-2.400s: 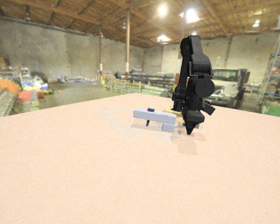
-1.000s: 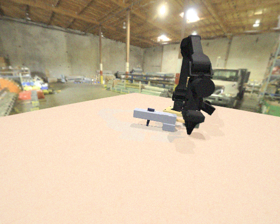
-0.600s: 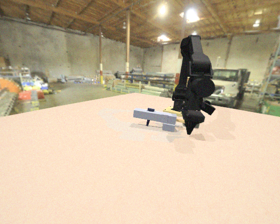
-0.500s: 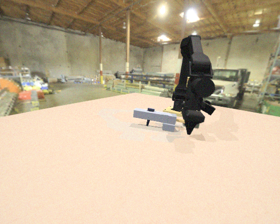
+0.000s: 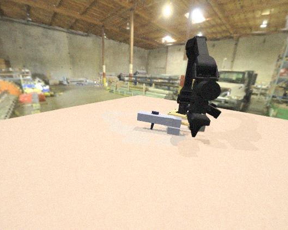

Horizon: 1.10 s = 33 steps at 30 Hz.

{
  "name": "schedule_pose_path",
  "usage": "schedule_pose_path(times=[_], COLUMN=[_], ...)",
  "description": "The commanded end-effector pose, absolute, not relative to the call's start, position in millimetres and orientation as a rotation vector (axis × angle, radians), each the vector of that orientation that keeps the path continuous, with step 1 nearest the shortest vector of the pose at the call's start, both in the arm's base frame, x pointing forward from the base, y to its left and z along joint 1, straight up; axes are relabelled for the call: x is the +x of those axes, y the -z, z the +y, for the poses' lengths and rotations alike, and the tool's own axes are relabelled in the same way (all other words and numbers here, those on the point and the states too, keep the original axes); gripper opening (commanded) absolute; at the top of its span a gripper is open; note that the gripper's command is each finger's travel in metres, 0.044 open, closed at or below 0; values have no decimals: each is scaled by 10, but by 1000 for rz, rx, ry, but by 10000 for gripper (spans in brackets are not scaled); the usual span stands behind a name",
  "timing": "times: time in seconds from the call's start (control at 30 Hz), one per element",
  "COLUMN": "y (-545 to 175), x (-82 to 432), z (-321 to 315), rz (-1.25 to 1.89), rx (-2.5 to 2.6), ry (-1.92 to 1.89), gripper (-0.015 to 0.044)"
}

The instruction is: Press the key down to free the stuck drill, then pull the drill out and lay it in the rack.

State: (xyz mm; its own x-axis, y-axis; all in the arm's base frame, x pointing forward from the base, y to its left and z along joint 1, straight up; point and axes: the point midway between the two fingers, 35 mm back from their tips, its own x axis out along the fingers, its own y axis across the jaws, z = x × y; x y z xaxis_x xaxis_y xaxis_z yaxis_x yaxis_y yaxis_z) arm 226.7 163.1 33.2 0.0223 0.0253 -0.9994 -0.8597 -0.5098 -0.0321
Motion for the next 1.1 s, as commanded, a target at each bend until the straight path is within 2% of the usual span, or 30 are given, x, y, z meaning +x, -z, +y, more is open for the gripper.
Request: schedule_pose_path(times=[0.0, 0.27, 0.37, 1.07], y=[-335, -335, -335, -367], x=[2269, 2269, 2269, 2255], z=[1637, 1637, 1637, 1630], rz=[869, 869, 869, 879], rx=[-1590, -1590, -1590, -1593], ry=[-1576, -1576, -1576, -1575], gripper=[230, 20, 0, 0])
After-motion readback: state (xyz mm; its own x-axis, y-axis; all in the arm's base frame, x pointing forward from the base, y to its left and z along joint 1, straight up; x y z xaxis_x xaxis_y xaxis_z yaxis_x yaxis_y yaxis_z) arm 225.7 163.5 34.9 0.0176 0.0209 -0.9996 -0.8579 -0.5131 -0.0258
